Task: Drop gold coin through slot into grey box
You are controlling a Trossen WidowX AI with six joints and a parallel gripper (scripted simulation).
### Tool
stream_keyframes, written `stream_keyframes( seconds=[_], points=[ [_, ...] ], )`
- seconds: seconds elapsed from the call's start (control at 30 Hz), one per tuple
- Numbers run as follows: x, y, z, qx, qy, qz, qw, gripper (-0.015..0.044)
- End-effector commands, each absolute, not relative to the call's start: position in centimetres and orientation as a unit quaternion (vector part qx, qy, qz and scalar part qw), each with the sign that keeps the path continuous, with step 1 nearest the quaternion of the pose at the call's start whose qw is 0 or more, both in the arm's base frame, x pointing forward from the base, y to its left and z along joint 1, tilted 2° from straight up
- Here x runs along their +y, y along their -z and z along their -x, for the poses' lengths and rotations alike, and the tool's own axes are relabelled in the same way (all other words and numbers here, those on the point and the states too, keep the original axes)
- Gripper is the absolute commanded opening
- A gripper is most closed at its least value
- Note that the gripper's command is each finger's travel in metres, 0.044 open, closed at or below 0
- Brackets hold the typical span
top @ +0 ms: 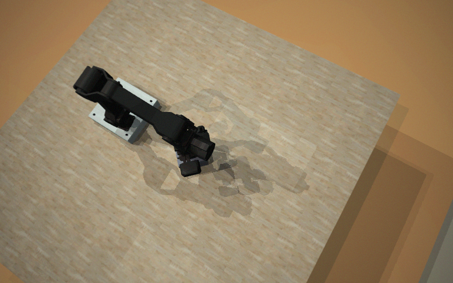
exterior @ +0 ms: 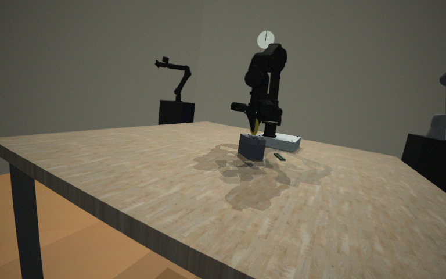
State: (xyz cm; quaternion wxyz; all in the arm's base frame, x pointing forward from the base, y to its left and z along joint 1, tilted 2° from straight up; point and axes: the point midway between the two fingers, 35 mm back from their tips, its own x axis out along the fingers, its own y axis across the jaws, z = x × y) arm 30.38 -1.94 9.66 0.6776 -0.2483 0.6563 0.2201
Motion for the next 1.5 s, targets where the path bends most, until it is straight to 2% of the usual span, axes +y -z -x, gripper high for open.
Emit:
stream_keyframes(
  seconds=[0.0, 0.27, 0.47, 0.77, 1.13, 1.23, 1.47],
  points=[
    [-1.9, -9.3, -30.2, 0.657, -0.223, 0.25, 0.675, 0.0],
    [-1.9, -9.0, -30.3, 0.657, -0.222, 0.249, 0.676, 0.0],
    [-1.9, -9.3, -30.4, 0.657, -0.22, 0.248, 0.677, 0.0157],
    [-1.9, -9.3, -30.4, 0.657, -0.22, 0.248, 0.677, 0.0161],
    [-1.9, -12.0, -30.2, 0.657, -0.221, 0.248, 0.676, 0.044],
    [-1.8, -15.2, -29.7, 0.659, -0.222, 0.247, 0.674, 0.044],
    [-1.7, -15.4, -29.6, 0.66, -0.222, 0.247, 0.674, 0.044]
  ],
)
